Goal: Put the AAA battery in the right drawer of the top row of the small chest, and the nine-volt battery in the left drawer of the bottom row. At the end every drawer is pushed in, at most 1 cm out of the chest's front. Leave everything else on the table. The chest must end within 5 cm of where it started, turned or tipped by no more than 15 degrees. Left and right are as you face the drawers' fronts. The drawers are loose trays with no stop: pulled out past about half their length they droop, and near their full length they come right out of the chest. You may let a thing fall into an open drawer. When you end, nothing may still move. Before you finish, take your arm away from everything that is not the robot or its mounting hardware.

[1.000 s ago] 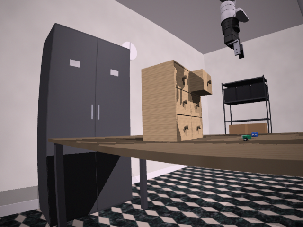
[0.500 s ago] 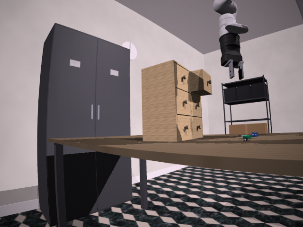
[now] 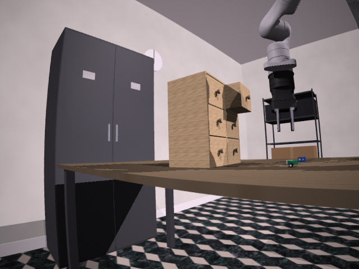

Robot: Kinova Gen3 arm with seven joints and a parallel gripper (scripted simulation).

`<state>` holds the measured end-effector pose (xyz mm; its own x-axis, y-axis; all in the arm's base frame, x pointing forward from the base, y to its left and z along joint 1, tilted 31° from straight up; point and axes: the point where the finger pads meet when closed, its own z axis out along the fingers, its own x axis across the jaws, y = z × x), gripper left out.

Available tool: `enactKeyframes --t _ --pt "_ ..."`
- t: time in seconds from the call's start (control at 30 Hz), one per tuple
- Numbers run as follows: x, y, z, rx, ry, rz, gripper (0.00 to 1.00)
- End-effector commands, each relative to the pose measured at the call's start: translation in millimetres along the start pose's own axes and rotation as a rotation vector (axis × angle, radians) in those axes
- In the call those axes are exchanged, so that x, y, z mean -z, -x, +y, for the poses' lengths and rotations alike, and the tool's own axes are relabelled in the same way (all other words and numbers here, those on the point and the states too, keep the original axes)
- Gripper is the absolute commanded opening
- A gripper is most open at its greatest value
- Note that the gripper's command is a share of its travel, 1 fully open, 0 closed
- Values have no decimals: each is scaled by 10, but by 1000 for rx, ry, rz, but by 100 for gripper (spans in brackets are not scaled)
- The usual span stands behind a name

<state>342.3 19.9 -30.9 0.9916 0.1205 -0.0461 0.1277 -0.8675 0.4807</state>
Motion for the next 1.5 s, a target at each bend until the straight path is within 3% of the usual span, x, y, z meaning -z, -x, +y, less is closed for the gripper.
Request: enactKeyframes --t 0.0,0.4,0.43,1.47 --pt "-193 77 106 -53 31 -19 67" --pt "-321 101 153 -124 45 -17 67" --pt "-321 101 153 -124 45 -17 54" --pt "-391 102 156 -124 45 -17 54"
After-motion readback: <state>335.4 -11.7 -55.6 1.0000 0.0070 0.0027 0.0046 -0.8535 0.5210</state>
